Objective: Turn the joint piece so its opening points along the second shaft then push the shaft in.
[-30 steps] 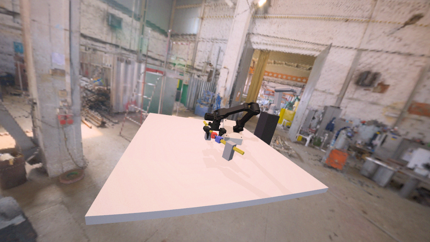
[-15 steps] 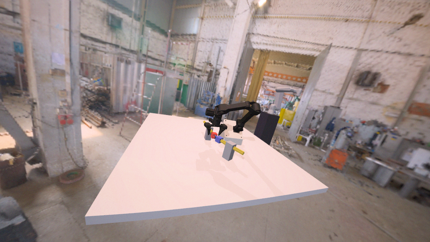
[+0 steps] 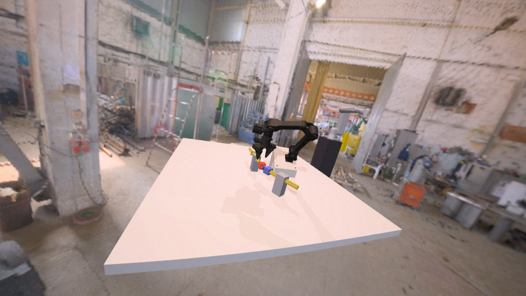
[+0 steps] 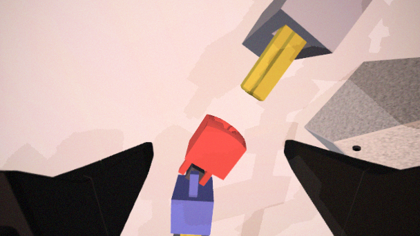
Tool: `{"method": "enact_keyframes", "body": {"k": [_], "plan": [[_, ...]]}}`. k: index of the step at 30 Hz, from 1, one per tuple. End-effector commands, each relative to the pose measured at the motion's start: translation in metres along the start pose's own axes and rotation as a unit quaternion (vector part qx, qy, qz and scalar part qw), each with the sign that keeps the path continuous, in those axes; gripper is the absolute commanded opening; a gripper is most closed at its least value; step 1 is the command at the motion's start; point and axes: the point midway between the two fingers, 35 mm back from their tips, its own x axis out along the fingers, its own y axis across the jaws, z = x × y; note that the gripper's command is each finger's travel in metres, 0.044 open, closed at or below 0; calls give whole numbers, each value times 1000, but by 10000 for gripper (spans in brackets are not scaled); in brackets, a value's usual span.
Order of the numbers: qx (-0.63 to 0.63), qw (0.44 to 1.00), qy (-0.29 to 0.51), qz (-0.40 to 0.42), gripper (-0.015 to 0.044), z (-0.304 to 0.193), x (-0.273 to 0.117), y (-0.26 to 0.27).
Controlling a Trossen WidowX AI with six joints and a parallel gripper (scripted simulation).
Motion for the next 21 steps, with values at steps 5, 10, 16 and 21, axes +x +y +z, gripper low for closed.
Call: {"method": "enact_keyframes", "body": {"k": [5,10,16,21], "plan": [[-125,992,-5,1,440,2,-26,0],[-209,978,-7,3,440,1,-42,-1],[-308,951,-9,6,440,-1,-63,-3],[-377,926,-11,8,440,-3,-77,-5]]}}
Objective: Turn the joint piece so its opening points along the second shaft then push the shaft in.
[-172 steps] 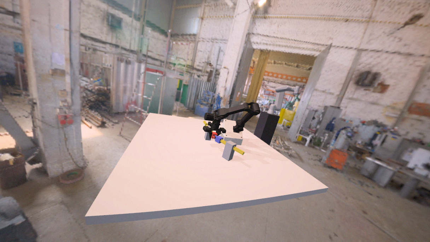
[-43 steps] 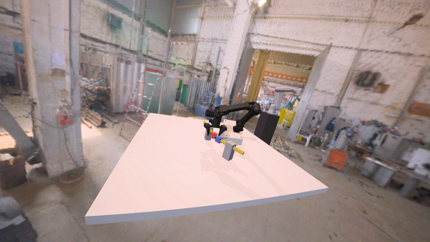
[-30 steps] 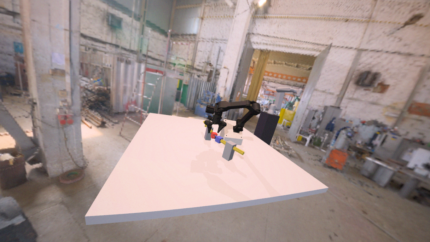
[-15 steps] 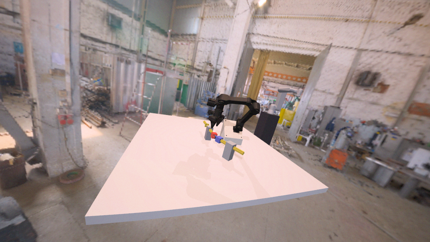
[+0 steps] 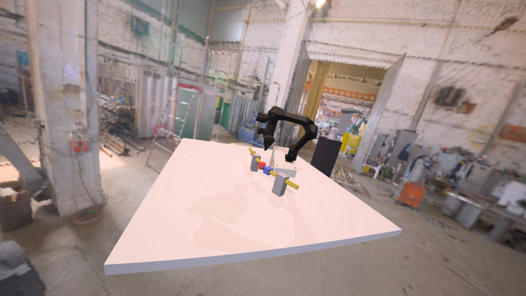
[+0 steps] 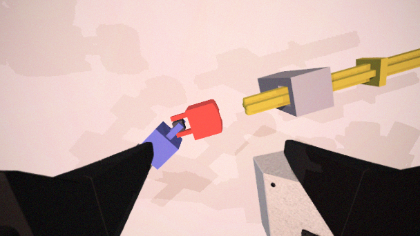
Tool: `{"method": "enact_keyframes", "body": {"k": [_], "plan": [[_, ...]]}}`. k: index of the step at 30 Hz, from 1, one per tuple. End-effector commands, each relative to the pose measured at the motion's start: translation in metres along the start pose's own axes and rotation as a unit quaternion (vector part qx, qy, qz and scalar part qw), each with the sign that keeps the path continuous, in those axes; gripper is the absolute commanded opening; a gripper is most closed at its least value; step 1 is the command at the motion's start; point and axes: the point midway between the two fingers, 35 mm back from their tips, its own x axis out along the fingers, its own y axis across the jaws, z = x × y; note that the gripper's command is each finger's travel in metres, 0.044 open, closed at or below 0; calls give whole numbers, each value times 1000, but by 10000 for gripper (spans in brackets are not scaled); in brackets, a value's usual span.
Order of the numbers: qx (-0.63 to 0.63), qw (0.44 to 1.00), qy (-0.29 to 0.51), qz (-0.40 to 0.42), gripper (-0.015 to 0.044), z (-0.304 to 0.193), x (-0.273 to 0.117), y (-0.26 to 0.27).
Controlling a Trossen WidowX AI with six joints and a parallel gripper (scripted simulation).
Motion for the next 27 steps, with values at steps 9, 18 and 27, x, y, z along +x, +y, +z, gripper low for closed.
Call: {"method": "enact_keyframes", "body": {"k": [9,18,27], "plan": [[1,1000,5,6,440,2,-5,-4],[147,988,34,34,440,10,8,-24],[291,953,67,57,440,15,21,-44]]}}
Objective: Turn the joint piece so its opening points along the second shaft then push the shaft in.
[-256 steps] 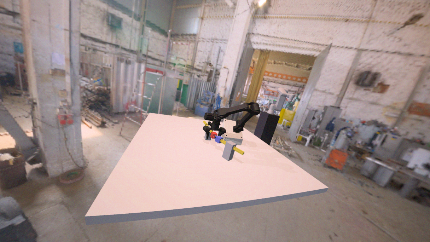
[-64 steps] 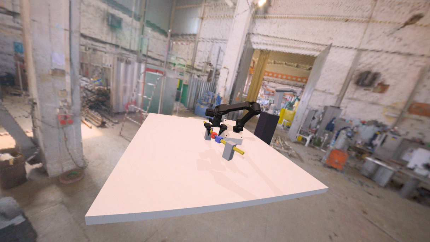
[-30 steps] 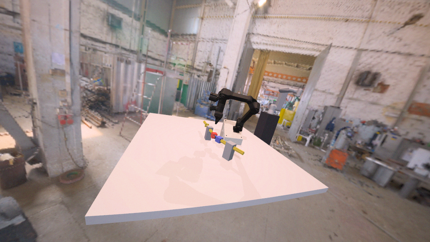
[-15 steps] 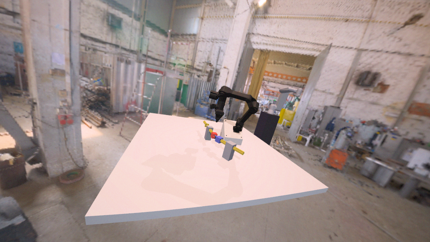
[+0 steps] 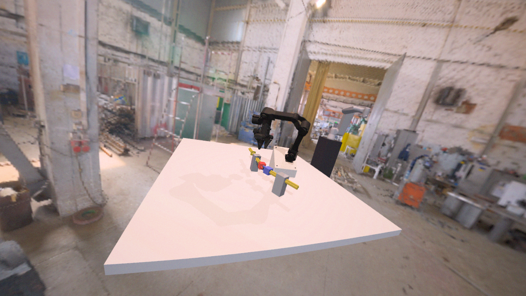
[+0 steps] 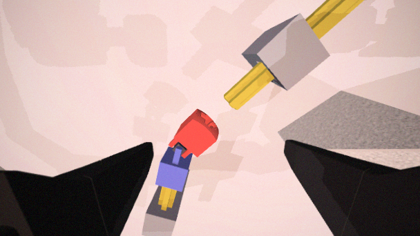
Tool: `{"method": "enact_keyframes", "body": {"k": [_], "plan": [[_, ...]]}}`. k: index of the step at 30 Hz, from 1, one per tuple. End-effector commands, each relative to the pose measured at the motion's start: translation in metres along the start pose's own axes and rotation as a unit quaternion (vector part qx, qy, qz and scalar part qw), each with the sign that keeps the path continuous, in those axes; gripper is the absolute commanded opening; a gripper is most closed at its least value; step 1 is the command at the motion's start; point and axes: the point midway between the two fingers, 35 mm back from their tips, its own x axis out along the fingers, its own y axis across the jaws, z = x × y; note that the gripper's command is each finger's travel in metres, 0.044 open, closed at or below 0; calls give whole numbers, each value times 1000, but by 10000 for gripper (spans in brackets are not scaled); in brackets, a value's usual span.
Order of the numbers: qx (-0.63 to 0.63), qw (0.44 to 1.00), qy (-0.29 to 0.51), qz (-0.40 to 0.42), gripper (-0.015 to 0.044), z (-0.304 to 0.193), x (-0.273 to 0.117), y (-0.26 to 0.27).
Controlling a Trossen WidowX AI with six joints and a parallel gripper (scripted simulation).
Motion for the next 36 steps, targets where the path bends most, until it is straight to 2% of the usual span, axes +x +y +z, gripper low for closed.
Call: {"method": "enact_keyframes", "body": {"k": [1,11,22,30,36], "plan": [[59,998,13,11,440,6,4,-6],[221,973,54,32,440,21,16,-24],[382,918,99,46,440,33,29,-44],[382,918,99,46,440,34,29,-44],[298,950,78,46,440,53,25,-58]]}}
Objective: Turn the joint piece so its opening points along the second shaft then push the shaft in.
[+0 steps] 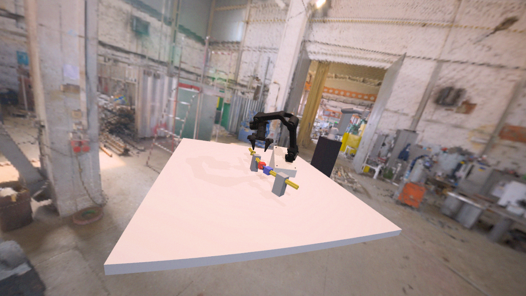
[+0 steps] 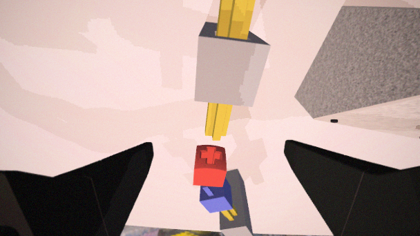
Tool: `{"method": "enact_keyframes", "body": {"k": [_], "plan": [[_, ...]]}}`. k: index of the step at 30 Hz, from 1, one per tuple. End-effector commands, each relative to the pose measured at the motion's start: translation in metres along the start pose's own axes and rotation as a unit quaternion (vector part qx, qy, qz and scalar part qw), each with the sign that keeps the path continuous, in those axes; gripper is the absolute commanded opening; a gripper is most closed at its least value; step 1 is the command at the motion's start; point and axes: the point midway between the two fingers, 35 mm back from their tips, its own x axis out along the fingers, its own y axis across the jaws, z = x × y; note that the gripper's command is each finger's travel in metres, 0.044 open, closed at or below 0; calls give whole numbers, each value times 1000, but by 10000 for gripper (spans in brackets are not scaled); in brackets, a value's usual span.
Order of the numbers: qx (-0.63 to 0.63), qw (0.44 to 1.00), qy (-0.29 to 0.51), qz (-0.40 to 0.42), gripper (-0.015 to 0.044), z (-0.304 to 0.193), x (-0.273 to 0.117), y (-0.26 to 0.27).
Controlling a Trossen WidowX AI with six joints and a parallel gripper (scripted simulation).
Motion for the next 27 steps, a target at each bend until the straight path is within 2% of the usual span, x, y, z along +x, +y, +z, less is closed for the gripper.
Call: {"method": "enact_keyframes", "body": {"k": [1,14,27], "plan": [[-54,998,-13,-2,440,15,-6,1],[-269,961,-58,-21,440,73,-28,1],[-464,879,-94,-59,440,133,-50,-7]]}}
